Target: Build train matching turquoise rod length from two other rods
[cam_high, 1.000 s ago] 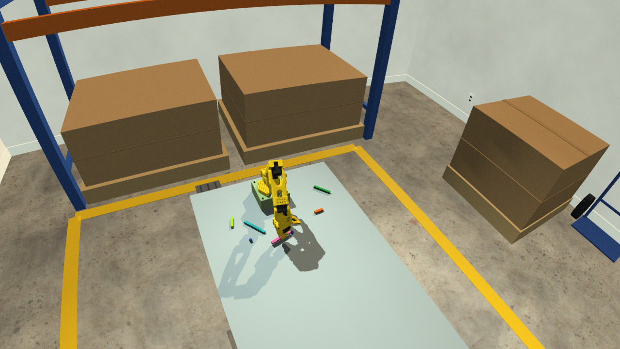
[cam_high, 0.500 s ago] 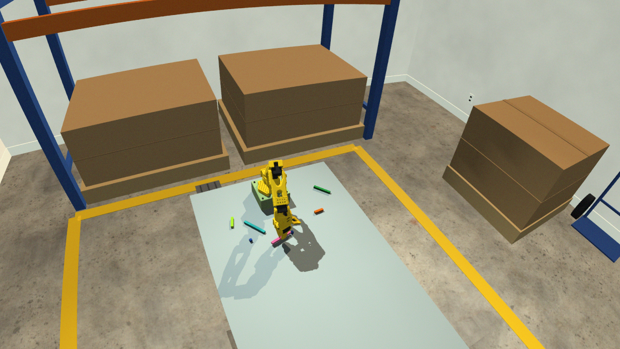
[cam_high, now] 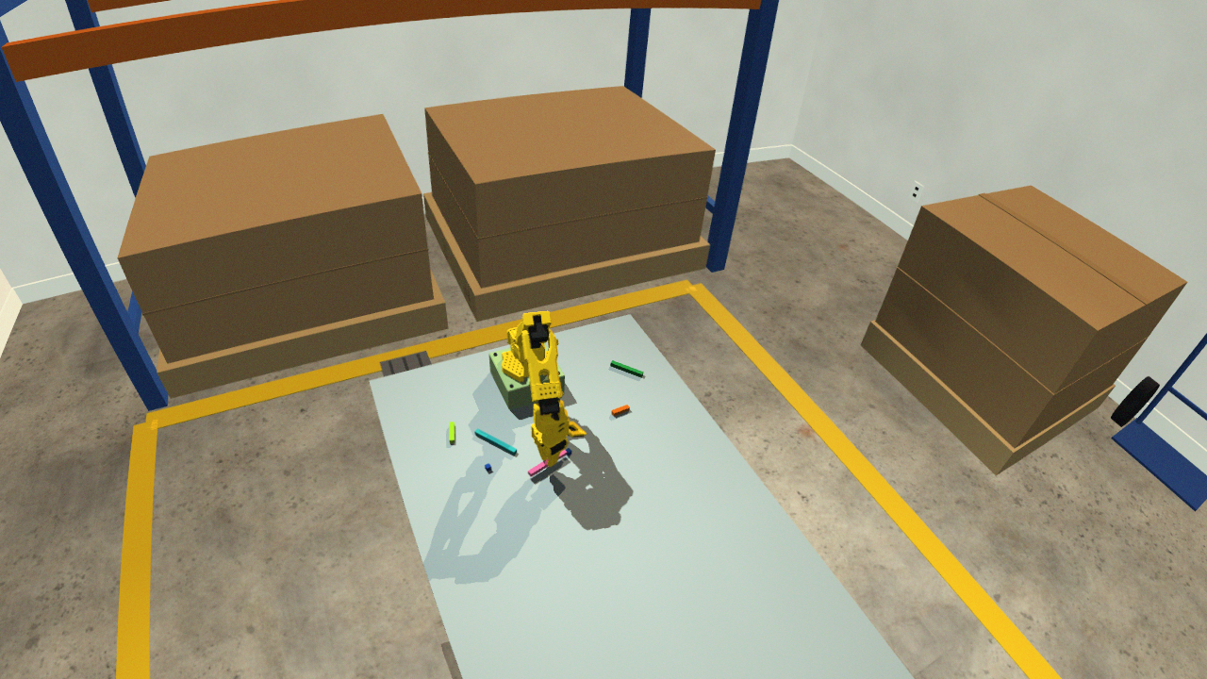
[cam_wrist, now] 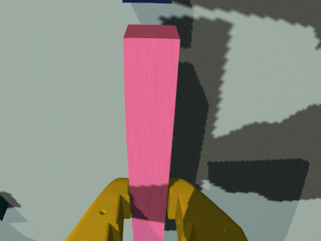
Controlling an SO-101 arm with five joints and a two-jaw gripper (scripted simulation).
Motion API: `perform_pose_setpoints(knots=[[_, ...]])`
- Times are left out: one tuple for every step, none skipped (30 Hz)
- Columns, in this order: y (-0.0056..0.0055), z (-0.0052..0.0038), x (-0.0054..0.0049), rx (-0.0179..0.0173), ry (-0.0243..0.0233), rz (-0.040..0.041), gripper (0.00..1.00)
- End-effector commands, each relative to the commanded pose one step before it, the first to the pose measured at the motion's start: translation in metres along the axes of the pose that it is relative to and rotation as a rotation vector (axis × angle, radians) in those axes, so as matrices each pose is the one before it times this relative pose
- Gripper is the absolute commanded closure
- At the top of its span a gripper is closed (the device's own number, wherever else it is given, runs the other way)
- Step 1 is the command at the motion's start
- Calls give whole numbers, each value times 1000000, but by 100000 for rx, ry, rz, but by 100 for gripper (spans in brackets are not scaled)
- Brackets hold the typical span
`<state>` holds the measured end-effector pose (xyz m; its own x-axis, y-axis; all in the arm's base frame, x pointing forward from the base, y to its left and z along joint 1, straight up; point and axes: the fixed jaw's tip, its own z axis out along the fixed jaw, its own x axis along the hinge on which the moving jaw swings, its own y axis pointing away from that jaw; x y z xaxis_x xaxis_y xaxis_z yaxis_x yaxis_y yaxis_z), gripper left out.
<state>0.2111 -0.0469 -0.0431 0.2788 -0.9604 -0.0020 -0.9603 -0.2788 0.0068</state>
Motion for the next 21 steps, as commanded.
perform_pose_setpoints(knots=[[1201,740,1295,-647,-511,223,100],[0,0,0,0,0,0,100],[0,0,0,0,0,0,100],[0,0,0,0,0,0,100],[0,0,0,0,0,0,100],[0,0,0,0,0,0,100],[0,0,0,0,0,0,100],[0,0,0,0,0,0,100],[0,0,0,0,0,0,100],[0,0,0,0,0,0,100],[0,3,0,0,0,0,100],[0,18,0,0,0,0,100],[-1,46,1,0,0,0,100],[-1,83,1,0,0,0,100],[-2,126,1,0,0,0,100],[-3,174,2,0,0,0,100],[-3,223,2,0,0,0,100],[-4,272,3,0,0,0,100],[-4,319,3,0,0,0,100],[-4,363,3,0,0,0,100],[-4,401,3,0,0,0,100]])
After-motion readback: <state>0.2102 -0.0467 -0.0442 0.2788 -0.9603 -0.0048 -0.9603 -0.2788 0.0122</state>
